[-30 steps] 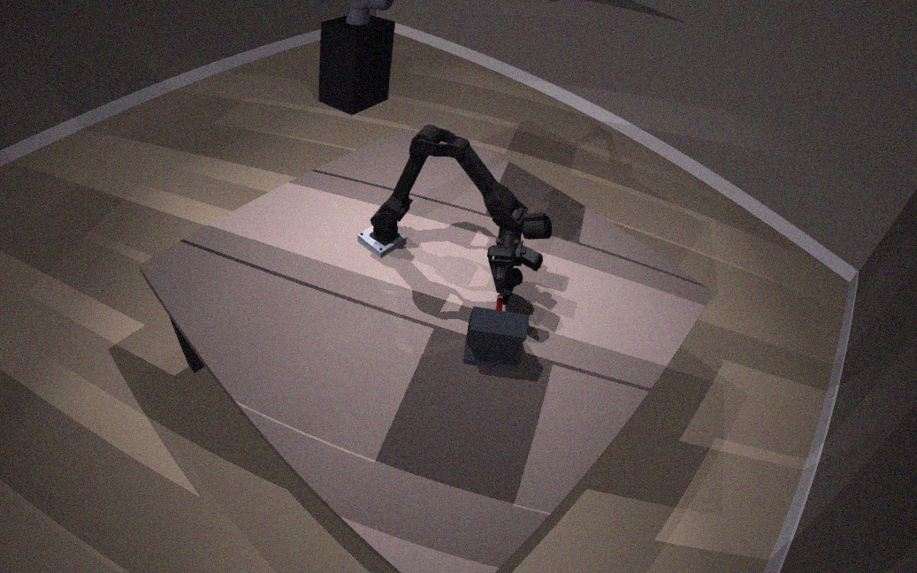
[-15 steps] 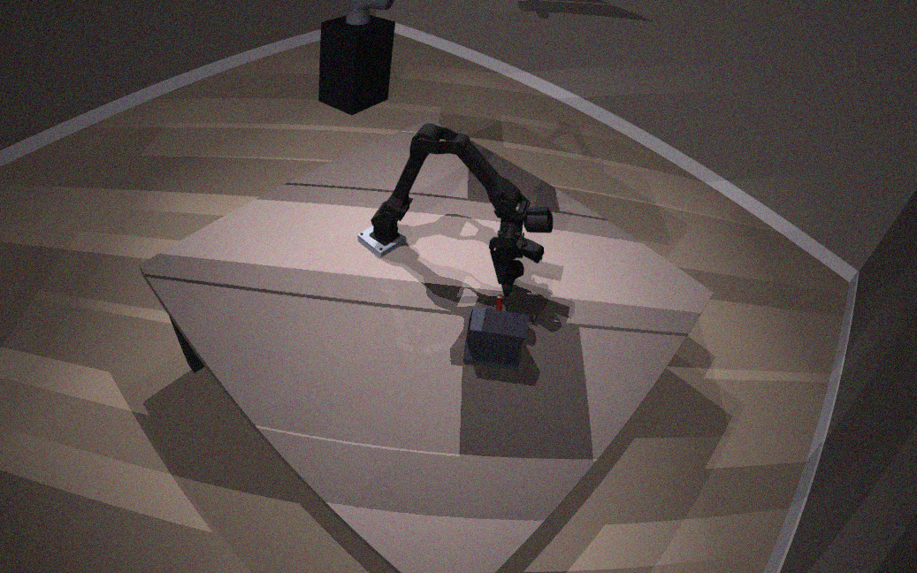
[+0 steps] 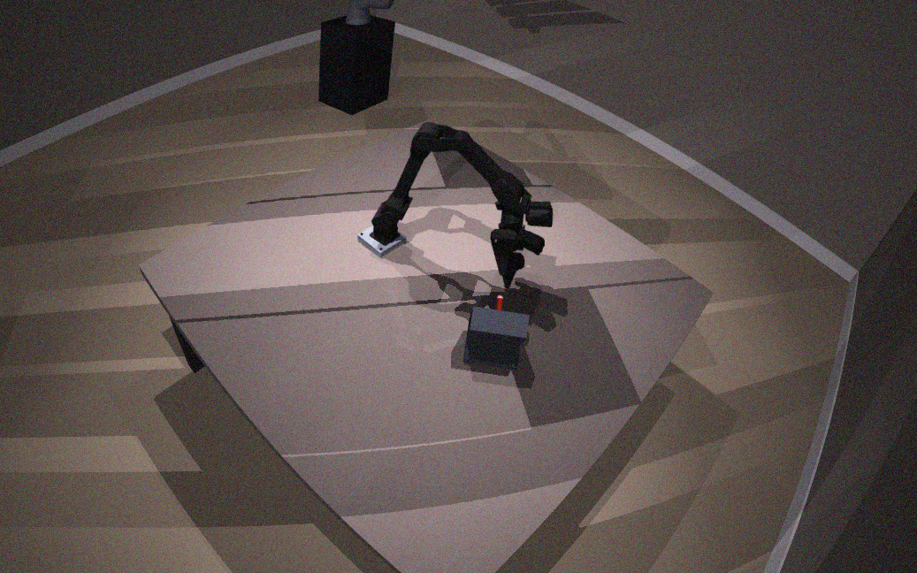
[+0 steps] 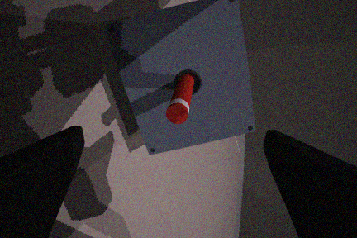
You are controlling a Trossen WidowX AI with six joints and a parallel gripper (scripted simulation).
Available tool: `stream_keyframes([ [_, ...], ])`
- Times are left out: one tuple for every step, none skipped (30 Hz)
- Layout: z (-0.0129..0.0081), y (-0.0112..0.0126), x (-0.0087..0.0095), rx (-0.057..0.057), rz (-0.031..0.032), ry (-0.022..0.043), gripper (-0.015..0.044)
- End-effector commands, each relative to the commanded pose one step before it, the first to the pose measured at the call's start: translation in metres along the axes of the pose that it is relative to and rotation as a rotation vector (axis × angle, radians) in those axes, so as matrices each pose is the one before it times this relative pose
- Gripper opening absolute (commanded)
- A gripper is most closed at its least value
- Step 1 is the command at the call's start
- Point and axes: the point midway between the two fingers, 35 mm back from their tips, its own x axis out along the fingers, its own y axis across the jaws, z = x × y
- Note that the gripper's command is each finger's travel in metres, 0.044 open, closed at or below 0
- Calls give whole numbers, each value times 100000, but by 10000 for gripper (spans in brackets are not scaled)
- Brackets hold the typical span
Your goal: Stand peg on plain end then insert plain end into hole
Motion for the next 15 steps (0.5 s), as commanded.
stream_keyframes([
  [70,-45,-683,264,-553,-431,440],
  [-11,16,-150,-24,-36,-34,440],
  [-12,17,-150,-25,-38,-37,440],
  [-14,18,-151,-25,-41,-39,440],
  [-16,20,-151,-25,-43,-41,440],
  [-20,22,-151,-26,-46,-44,440],
  [-1,2,-21,-1,1,0,440],
  [-2,6,-64,-2,4,-1,440],
  [-4,9,-107,-4,6,-2,440],
  [-5,10,-133,-5,5,-3,440],
  [-5,10,-133,-5,2,-5,440],
  [-5,9,-133,-5,0,-6,440],
  [-6,8,-134,-6,-3,-8,440],
  [-6,7,-134,-6,-5,-9,440],
  [-6,6,-134,-6,-7,-11,440],
])
